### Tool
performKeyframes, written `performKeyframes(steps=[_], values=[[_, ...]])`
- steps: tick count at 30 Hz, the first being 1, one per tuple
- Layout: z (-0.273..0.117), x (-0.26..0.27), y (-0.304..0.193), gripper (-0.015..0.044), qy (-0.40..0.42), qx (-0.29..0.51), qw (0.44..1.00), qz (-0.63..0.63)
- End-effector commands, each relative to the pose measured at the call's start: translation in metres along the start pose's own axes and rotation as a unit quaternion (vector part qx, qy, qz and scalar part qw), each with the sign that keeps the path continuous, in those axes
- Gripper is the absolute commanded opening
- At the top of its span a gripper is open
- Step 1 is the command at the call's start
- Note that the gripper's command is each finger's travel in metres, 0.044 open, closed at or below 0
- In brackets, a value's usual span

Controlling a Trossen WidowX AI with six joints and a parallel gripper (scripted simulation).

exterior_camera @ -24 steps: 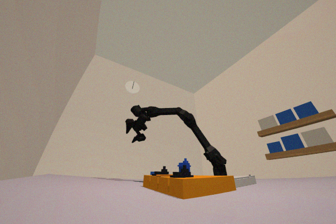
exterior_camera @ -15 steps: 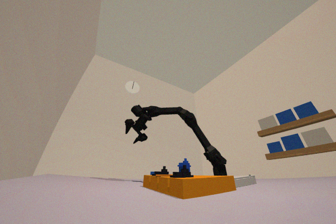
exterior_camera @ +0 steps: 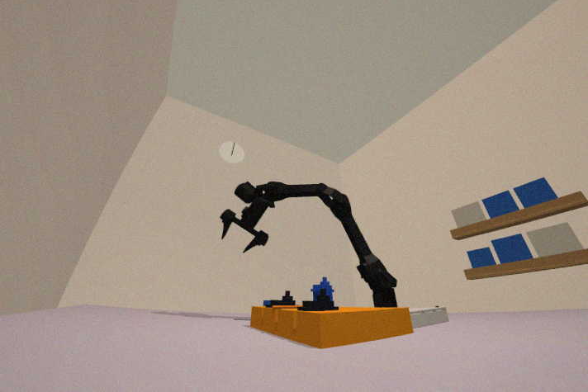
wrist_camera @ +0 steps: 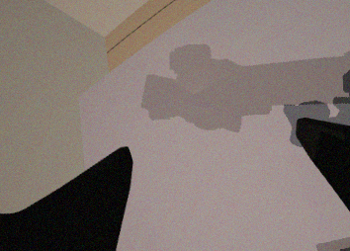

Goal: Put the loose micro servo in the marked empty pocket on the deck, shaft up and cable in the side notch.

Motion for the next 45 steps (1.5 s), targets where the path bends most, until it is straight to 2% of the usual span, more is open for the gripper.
performKeyframes(steps=[1,11,22,33,45], values=[[-0.008,-0.008,-0.012,0.0440,-0.002,0.025,0.997,-0.067],[-0.026,-0.030,-0.039,0.0440,0.000,0.084,0.970,-0.228],[-0.047,-0.060,-0.065,0.0440,0.016,0.146,0.906,-0.396],[-0.067,-0.094,-0.090,0.0440,0.047,0.204,0.812,-0.545],[-0.090,-0.132,-0.117,0.0440,0.098,0.262,0.676,-0.682]])
Point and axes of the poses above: the point midway between the two fingers, 35 mm back from their tips, its own z axis out along the fingers, its own x axis across the jaws, y = z × x, the point moved 3 cm from there along -z, back along the fingers, and after that the axes turned 6 degrees about -z, right-handed, at the moved point
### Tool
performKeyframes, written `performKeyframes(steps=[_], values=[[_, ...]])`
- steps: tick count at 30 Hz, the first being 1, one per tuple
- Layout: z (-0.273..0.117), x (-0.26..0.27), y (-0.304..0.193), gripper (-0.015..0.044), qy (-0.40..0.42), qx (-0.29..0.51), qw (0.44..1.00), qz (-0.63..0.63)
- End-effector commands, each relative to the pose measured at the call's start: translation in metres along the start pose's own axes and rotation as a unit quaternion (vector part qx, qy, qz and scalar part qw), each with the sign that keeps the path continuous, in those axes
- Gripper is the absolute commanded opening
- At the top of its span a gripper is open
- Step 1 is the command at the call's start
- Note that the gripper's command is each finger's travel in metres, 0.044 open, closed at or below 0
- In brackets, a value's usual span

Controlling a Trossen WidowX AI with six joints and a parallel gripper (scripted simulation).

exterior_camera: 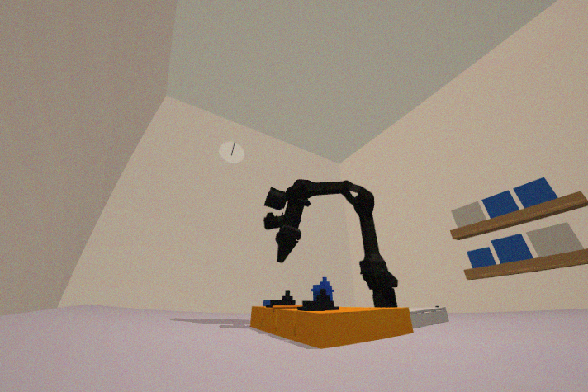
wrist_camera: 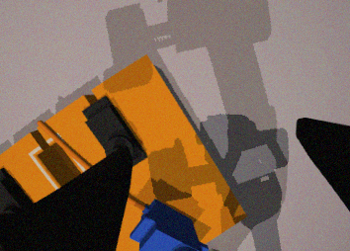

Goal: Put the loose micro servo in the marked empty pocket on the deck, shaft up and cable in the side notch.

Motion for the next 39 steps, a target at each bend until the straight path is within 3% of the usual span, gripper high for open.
performKeyframes(steps=[1,20,39], values=[[0.000,0.009,-0.016,0.0440,0.021,0.016,0.998,-0.065],[-0.002,0.049,-0.091,0.0440,0.128,0.064,0.925,-0.351],[0.023,0.057,-0.100,0.0440,0.132,0.065,0.921,-0.360]])
Point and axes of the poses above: the point midway between the two fingers, 35 mm back from their tips, its own z axis out along the fingers, its own x axis across the jaws, y = z × x, the point moved 3 cm from there along -z, back along the fingers, and after that the axes turned 6 degrees about -z, right-handed, at the moved point
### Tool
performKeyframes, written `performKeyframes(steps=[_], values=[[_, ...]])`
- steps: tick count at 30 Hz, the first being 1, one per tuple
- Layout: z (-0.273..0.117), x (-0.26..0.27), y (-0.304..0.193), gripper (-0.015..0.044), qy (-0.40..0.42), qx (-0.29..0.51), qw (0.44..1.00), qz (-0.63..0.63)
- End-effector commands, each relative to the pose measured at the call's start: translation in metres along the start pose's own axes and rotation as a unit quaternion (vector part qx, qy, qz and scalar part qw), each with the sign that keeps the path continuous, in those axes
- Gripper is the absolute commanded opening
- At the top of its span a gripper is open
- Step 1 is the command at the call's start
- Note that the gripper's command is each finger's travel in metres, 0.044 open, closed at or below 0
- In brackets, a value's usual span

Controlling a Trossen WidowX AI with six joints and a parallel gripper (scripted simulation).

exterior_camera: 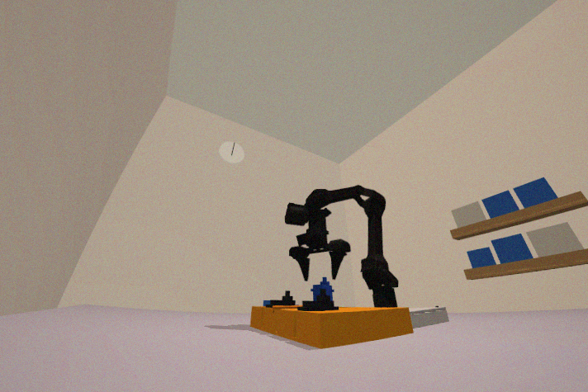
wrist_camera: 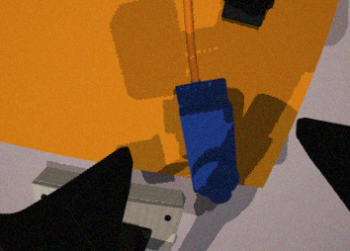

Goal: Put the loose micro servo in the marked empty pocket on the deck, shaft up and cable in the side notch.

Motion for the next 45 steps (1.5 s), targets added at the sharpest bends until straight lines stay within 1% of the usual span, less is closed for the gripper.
performKeyframes(steps=[1,14,26,31,34,35,41,45], values=[[0.005,0.001,0.000,0.0440,0.002,-0.001,1.000,-0.002],[0.023,0.001,0.000,0.0440,0.002,-0.001,1.000,-0.002],[0.023,0.001,0.000,0.0125,0.002,-0.001,1.000,-0.002],[0.023,0.001,0.000,0.0092,0.002,-0.001,1.000,-0.002],[0.018,0.000,0.000,0.0013,0.002,-0.001,1.000,-0.002],[0.016,0.000,0.000,0.0000,0.002,-0.001,1.000,-0.002],[-0.007,0.003,-0.003,0.0000,0.002,0.000,1.000,-0.002],[-0.007,0.003,-0.003,0.0000,0.002,0.000,1.000,-0.002]])
Point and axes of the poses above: the point midway between the two fingers, 35 mm back from their tips, its own z axis out along the fingers, its own x axis across the jaws, y = z × x, the point moved 3 cm from there along -z, back along the fingers, and after that the axes turned 6 degrees about -z, right-handed, at the moved point
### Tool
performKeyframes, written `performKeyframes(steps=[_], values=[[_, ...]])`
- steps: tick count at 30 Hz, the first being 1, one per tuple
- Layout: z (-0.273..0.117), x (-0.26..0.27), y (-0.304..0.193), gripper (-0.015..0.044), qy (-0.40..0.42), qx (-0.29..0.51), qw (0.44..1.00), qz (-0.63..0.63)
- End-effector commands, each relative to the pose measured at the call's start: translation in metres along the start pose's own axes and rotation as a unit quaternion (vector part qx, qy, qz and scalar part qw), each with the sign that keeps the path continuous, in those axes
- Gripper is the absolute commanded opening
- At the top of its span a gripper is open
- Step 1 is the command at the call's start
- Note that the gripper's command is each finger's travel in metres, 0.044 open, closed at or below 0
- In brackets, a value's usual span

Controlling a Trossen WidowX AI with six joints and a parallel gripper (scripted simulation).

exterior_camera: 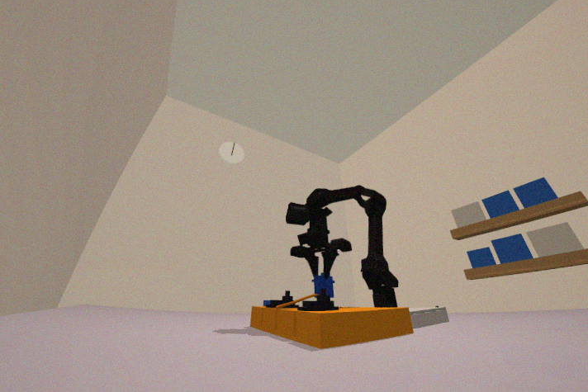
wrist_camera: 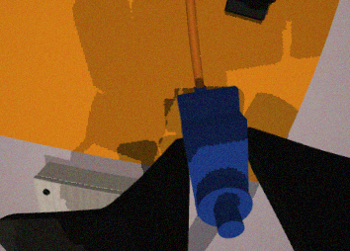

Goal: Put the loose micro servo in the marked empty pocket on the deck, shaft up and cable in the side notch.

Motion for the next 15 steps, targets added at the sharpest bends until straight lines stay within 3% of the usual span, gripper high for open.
performKeyframes(steps=[1,15], values=[[-0.005,0.000,0.000,0.0000,-0.002,-0.003,1.000,-0.001],[-0.005,-0.001,0.018,0.0000,-0.002,-0.004,1.000,-0.001]])
Point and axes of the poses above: the point midway between the two fingers, 35 mm back from their tips, its own z axis out along the fingers, its own x axis across the jaws, y = z × x, the point moved 3 cm from there along -z, back along the fingers, and after that the axes turned 6 degrees about -z, right-handed, at the moved point
